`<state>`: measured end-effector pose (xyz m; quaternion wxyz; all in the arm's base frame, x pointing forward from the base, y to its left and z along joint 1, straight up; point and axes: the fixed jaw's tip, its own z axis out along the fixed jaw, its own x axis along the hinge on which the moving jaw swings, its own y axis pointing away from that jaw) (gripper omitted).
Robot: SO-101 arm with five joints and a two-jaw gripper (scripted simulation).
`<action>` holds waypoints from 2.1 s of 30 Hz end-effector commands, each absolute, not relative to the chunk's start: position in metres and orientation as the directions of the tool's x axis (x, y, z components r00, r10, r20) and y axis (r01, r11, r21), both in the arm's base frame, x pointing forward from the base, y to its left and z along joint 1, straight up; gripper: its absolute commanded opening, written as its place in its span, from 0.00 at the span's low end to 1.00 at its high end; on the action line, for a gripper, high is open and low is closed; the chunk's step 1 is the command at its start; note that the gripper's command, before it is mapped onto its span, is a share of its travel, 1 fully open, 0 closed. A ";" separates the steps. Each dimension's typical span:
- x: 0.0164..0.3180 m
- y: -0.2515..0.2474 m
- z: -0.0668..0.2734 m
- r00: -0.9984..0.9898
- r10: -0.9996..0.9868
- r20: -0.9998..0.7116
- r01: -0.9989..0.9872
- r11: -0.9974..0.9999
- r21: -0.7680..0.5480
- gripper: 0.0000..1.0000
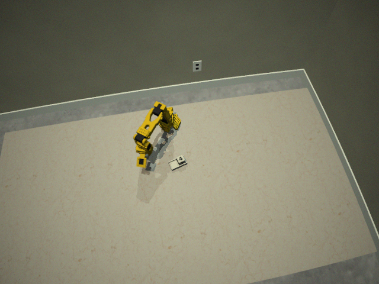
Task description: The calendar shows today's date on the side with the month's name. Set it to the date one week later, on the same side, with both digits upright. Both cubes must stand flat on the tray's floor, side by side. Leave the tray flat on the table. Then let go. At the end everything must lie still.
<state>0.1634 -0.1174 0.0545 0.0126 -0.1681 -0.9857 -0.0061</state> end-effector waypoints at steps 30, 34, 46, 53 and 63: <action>0.154 -0.150 0.064 -0.866 0.497 -0.049 0.498 0.867 -0.014 0.00; 0.154 -0.150 0.064 -0.866 0.497 -0.049 0.498 0.867 -0.014 0.00; 0.154 -0.150 0.058 -0.866 0.497 -0.049 0.498 0.867 -0.014 0.00; 0.154 -0.150 0.058 -0.866 0.497 -0.049 0.498 0.867 -0.014 0.00; 0.154 -0.150 0.052 -0.866 0.497 -0.049 0.498 0.867 -0.014 0.00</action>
